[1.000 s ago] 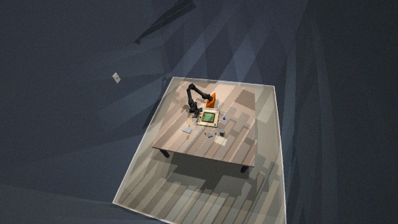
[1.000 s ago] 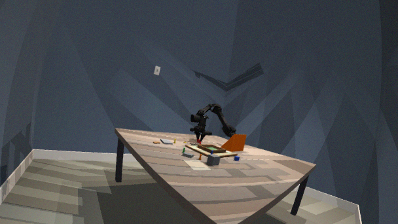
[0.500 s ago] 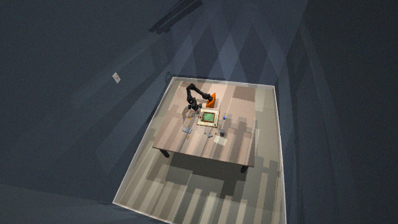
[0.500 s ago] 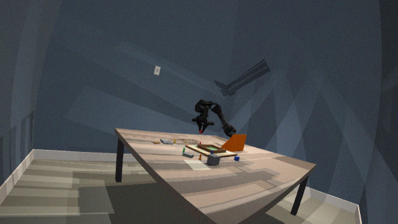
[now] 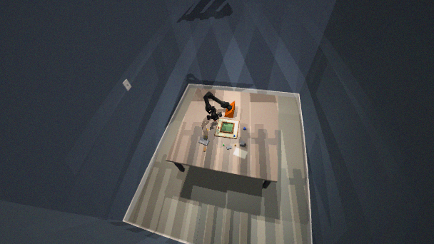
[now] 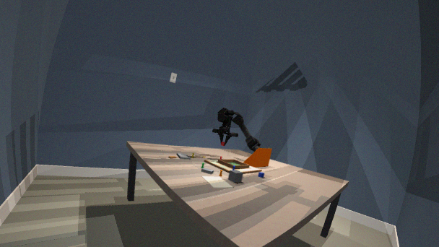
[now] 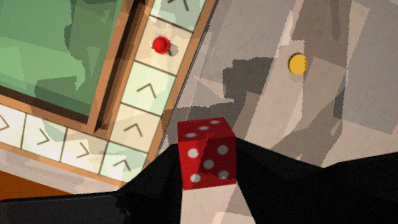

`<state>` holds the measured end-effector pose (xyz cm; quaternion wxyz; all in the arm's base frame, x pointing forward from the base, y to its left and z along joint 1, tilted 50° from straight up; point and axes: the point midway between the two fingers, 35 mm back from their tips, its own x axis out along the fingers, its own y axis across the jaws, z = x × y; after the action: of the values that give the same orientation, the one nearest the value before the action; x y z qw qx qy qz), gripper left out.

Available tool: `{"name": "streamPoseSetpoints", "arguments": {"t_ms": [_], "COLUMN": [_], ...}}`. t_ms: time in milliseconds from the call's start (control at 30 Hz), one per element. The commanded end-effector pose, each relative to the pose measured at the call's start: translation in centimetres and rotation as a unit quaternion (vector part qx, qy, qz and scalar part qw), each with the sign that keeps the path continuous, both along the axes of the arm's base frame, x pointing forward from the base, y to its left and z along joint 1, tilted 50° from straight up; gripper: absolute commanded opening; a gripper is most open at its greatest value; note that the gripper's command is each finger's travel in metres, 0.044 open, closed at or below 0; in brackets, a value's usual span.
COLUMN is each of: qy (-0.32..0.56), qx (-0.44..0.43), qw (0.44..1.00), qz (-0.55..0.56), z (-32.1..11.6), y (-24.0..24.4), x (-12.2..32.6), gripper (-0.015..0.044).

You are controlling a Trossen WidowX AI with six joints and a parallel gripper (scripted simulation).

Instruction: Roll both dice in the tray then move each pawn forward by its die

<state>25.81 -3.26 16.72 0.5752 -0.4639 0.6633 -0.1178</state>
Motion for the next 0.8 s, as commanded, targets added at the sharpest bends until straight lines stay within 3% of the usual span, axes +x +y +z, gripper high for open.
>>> {"name": "streamPoseSetpoints", "arguments": {"t_ms": [0, 367, 767], "qy": [0.052, 0.191, 0.334], "qx": [-0.003, -0.018, -0.037], "qw": [0.998, 0.968, 0.898], "qz": [0.043, 0.162, 0.284], "z": [-1.8, -6.6, -11.9], "y": [1.1, 3.8, 6.4], "x": [0.5, 1.6, 1.6], "gripper": [0.0000, 0.0000, 0.0000]}}
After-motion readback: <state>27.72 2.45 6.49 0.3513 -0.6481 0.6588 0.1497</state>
